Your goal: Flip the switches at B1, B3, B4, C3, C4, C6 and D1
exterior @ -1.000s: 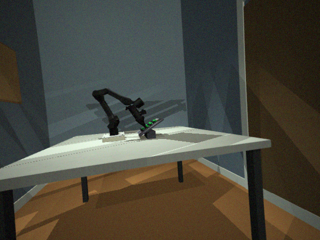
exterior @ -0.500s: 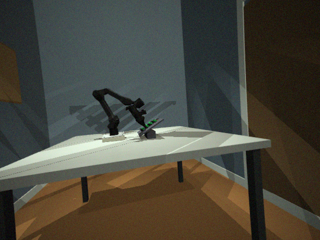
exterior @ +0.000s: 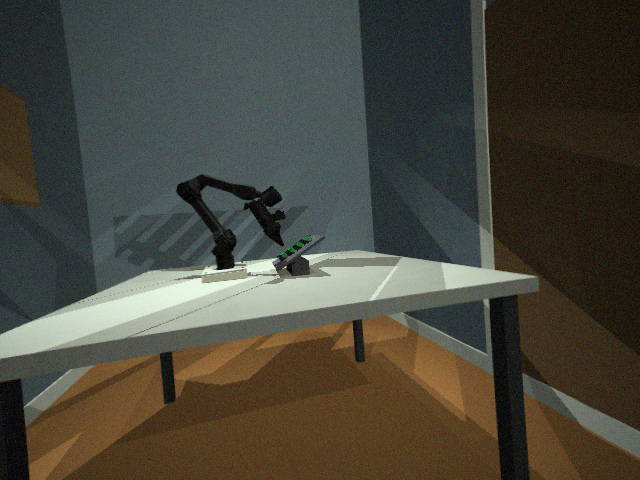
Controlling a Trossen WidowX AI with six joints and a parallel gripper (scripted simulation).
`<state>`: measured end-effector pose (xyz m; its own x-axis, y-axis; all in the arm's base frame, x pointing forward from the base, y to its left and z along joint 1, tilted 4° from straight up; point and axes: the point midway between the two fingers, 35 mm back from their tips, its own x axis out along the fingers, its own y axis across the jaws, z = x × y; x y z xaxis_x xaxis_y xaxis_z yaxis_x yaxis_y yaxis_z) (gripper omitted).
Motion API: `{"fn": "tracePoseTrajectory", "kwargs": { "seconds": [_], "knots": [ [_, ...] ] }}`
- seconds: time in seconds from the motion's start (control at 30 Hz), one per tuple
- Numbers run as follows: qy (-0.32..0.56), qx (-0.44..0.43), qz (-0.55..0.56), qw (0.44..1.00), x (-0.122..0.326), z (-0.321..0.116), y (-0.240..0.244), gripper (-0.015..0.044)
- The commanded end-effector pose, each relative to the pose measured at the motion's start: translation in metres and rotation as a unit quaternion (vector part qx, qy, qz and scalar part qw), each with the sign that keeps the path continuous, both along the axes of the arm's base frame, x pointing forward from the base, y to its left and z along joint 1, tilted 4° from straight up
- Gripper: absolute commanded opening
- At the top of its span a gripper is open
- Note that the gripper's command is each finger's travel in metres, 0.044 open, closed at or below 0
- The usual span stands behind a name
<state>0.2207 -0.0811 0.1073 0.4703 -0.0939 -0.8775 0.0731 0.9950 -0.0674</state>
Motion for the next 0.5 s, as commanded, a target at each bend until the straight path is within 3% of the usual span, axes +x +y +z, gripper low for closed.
{"fn": "tracePoseTrajectory", "kwargs": {
  "seconds": [0.0, 0.13, 0.47],
  "knots": [
    [-0.007, -0.005, 0.002, 1.000, -0.008, 0.024, 0.002, 0.0000],
    [-0.004, -0.003, 0.002, 1.000, -0.007, 0.022, 0.007, 0.0000],
    [0.019, 0.006, -0.001, 1.000, -0.011, 0.004, 0.082, 0.0000]
  ]
}}
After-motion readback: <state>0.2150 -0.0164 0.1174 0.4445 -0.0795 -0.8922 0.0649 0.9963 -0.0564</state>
